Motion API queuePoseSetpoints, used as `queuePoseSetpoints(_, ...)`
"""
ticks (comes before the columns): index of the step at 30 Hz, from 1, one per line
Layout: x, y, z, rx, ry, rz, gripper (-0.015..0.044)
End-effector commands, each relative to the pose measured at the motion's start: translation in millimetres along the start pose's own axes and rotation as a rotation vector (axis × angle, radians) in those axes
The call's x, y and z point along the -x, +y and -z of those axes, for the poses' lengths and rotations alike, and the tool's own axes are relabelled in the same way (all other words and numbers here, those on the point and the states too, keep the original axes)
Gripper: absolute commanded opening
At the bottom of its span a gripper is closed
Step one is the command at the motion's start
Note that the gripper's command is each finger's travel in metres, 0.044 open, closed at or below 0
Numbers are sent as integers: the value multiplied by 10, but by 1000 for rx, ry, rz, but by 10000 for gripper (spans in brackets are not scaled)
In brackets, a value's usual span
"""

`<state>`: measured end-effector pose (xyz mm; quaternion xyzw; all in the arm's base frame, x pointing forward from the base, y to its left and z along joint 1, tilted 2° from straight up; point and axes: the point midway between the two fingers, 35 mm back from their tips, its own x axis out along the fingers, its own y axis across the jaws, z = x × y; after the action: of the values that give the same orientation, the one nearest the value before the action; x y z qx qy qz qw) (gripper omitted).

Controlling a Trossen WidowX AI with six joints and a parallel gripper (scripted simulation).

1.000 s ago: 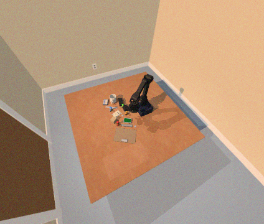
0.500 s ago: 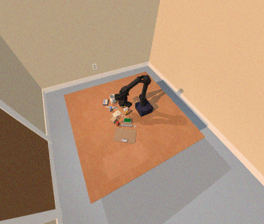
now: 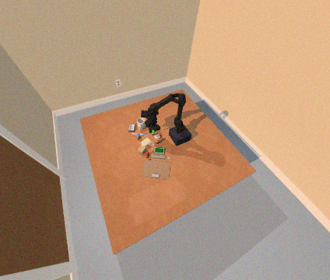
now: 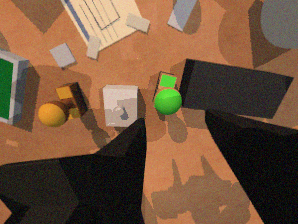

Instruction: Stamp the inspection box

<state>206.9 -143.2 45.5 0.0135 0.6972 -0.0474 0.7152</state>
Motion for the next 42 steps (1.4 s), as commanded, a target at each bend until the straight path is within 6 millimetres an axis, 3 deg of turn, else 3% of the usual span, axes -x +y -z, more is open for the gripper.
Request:
queuePoseSetpoints(1, -38, -5, -9, -7, -3, -3, 219)
queuePoseSetpoints(42, -709, 0, 8, -7, -2, -3, 219)
